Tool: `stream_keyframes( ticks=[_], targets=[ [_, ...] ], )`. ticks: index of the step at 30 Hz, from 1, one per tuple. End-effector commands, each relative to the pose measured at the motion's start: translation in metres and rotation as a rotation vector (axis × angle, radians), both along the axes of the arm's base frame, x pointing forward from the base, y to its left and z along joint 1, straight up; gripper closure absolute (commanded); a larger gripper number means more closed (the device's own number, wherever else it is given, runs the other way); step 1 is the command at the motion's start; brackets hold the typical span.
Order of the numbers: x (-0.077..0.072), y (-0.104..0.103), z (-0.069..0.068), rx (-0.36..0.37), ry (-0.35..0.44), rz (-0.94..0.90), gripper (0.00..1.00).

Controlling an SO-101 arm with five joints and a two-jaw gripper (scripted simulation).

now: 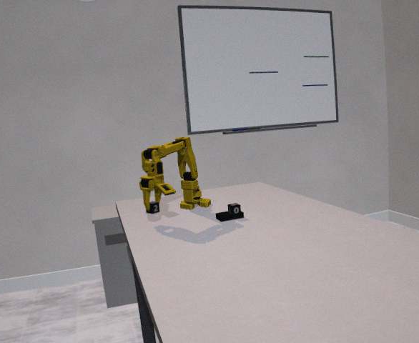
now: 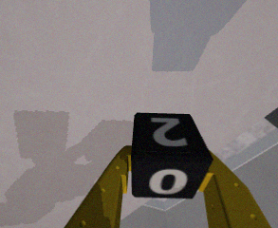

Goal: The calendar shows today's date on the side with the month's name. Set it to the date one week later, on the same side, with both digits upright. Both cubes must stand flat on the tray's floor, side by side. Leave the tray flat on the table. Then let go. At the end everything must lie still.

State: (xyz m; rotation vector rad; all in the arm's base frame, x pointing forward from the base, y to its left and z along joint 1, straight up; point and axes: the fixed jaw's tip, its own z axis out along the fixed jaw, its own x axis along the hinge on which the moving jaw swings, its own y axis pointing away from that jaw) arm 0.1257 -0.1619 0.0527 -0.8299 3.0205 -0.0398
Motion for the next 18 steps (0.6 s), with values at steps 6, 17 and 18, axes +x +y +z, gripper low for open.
stream_keyframes(
  ticks=[6,17,18],
  targets=[
    [0.0009,-0.0032,-0.0006,-0.023,-0.019,0.002,1.00],
    [0.0010,-0.0033,-0.0034,-0.023,-0.019,0.002,1.00],
    [0.0010,-0.0033,-0.0041,-0.023,-0.019,0.002,1.00]
  ],
)
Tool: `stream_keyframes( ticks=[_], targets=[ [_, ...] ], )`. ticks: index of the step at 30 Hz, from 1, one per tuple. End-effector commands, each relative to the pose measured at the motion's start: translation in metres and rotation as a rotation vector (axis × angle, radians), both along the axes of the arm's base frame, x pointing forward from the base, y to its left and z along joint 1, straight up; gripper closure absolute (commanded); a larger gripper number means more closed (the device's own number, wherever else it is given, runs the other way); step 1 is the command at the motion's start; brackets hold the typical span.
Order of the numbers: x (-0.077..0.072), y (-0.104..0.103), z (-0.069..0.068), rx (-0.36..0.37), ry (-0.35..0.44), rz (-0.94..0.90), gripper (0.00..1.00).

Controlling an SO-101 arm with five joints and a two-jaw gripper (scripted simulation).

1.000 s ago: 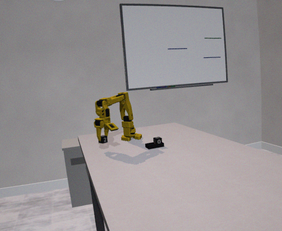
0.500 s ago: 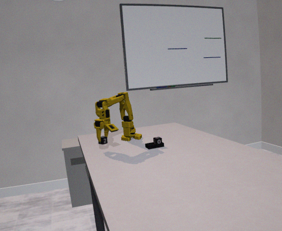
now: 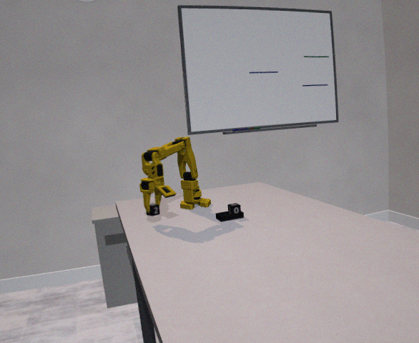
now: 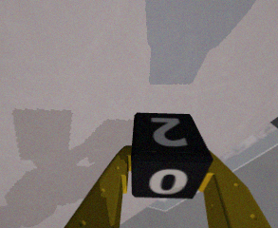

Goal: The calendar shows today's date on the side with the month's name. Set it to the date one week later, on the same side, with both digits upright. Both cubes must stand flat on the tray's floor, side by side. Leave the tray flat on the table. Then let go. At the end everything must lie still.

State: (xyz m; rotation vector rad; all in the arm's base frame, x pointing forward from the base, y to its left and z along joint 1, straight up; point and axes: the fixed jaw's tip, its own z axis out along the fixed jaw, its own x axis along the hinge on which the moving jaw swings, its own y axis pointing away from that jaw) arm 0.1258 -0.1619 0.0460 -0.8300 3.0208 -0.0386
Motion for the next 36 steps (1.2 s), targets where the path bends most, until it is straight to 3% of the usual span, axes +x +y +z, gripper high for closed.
stream_keyframes(
  ticks=[1,36],
  targets=[
    [0.001,-0.003,0.002,-0.023,-0.019,0.002,1.00],
    [0.001,-0.004,-0.011,-0.023,-0.019,0.002,1.00]
  ],
)
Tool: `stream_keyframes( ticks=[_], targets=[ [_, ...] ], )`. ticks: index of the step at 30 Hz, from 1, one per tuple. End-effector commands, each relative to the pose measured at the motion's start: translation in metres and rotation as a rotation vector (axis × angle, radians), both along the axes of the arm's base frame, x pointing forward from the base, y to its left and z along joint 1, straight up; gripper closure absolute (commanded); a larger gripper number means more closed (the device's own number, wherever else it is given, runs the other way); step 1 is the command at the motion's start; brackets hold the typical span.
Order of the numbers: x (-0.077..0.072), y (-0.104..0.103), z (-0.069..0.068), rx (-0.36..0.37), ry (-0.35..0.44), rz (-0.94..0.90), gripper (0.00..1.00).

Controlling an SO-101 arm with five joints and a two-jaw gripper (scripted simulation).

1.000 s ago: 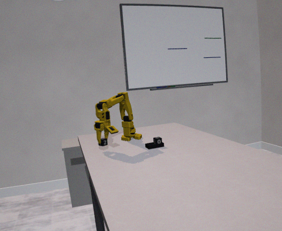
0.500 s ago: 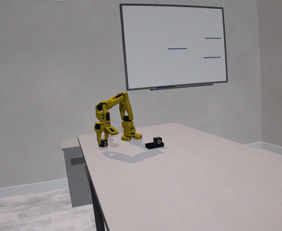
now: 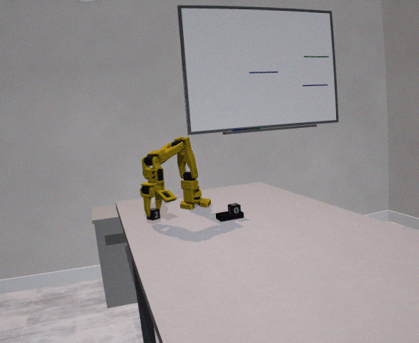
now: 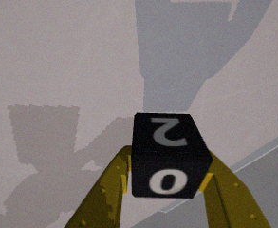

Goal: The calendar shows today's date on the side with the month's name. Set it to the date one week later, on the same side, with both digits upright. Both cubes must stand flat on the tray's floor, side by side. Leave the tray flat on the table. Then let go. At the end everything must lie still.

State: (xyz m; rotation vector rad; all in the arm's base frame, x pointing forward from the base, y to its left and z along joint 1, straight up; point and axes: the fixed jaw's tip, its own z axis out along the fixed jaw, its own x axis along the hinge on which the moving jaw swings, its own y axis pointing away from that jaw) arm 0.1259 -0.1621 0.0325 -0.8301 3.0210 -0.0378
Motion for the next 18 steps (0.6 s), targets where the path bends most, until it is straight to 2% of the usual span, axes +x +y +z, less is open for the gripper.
stream_keyframes(
  ticks=[1,18],
  targets=[
    [0.0012,-0.0036,0.0021,-0.024,-0.020,0.002,1.00],
    [0.0014,-0.0038,-0.0040,-0.024,-0.020,0.002,1.00]
  ],
)
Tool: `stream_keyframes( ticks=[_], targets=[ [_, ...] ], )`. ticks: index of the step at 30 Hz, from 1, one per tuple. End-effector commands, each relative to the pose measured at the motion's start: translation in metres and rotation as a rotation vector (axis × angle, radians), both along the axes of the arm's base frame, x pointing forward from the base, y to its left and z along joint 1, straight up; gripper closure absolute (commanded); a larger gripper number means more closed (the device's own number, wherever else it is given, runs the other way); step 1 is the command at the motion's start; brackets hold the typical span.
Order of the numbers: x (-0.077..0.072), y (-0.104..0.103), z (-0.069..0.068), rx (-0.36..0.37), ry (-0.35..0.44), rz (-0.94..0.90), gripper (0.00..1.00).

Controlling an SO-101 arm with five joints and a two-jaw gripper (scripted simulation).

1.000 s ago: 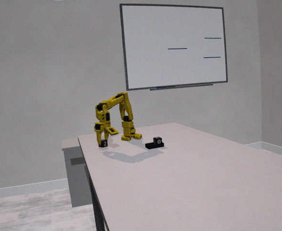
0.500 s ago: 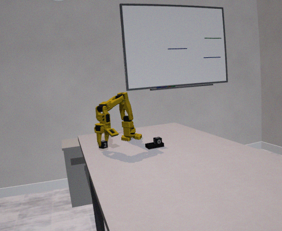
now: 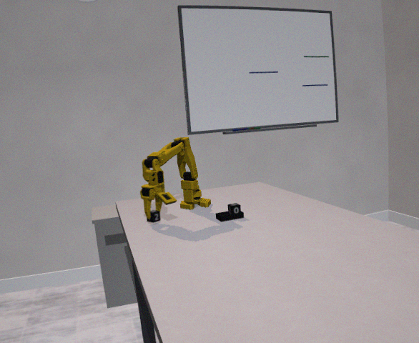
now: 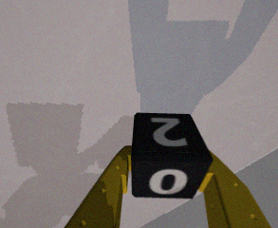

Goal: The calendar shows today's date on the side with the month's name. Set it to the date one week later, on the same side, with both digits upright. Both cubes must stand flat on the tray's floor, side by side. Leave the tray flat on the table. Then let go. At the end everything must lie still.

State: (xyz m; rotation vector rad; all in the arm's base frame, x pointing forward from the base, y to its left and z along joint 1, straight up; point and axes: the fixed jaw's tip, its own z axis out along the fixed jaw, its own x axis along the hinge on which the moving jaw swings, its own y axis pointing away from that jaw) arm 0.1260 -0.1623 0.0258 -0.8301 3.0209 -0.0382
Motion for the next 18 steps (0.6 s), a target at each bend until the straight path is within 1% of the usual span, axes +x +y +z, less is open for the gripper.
stream_keyframes(
  ticks=[1,9,18],
  targets=[
    [0.0013,-0.0036,0.0023,-0.024,-0.020,0.002,1.00],
    [0.0013,-0.0037,0.0016,-0.024,-0.020,0.002,1.00],
    [0.0014,-0.0038,-0.0037,-0.024,-0.020,0.002,1.00]
  ],
)
